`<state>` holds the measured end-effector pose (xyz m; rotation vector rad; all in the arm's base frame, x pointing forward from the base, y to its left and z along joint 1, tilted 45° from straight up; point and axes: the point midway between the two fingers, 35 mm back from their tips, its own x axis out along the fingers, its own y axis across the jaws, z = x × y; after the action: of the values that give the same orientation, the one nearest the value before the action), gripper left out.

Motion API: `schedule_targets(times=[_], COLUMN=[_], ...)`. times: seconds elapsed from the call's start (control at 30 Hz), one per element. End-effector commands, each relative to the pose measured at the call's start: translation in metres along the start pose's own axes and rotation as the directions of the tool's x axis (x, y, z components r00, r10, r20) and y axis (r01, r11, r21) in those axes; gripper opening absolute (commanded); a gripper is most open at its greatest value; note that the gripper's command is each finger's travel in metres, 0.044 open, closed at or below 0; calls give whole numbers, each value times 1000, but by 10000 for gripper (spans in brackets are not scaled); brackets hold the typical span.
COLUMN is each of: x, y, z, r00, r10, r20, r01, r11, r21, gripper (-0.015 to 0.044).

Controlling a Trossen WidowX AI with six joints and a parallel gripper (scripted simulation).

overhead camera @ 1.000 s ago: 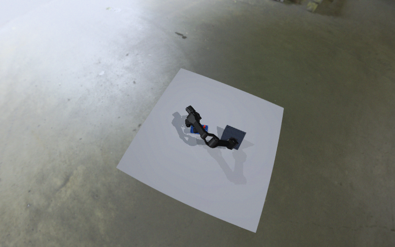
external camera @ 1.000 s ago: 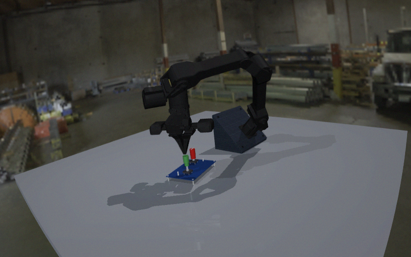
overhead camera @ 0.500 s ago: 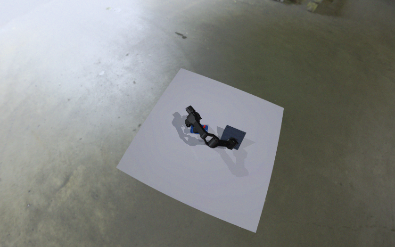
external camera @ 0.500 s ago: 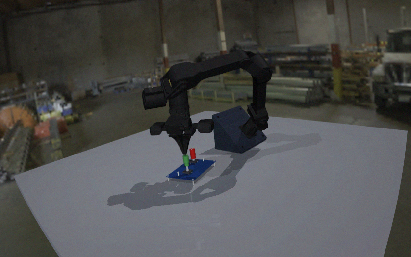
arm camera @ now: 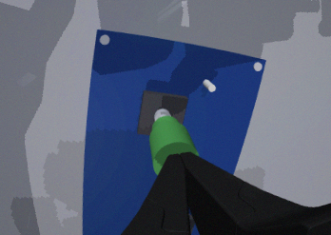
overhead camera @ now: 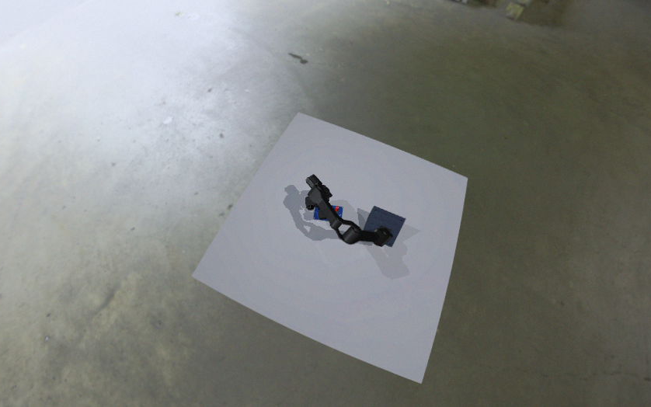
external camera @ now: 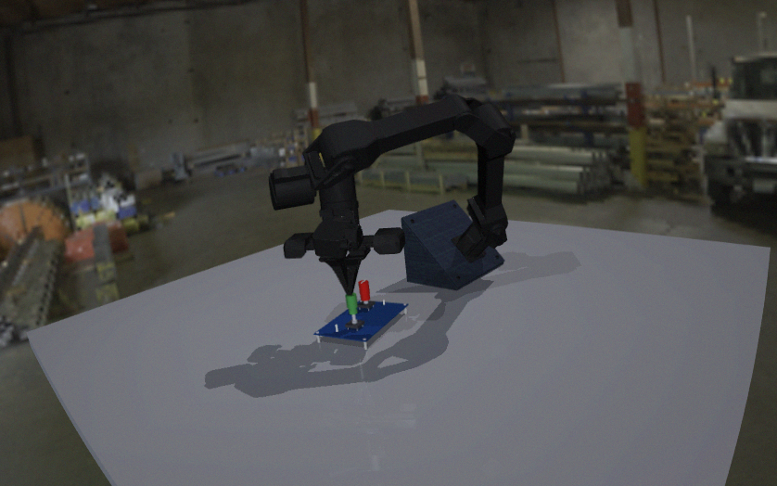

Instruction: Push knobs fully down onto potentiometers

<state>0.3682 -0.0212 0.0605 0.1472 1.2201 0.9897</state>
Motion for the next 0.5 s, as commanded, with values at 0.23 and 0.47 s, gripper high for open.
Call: schedule_targets(times=[0.23,0.47], x=[0,0], y=[1,1], z=[0,0], r00=[1000,1000], r10=[5,5], r20=[3,3], r01=[-5,-5], r11=[1000,1000], r21=[4,4], gripper=[0,0])
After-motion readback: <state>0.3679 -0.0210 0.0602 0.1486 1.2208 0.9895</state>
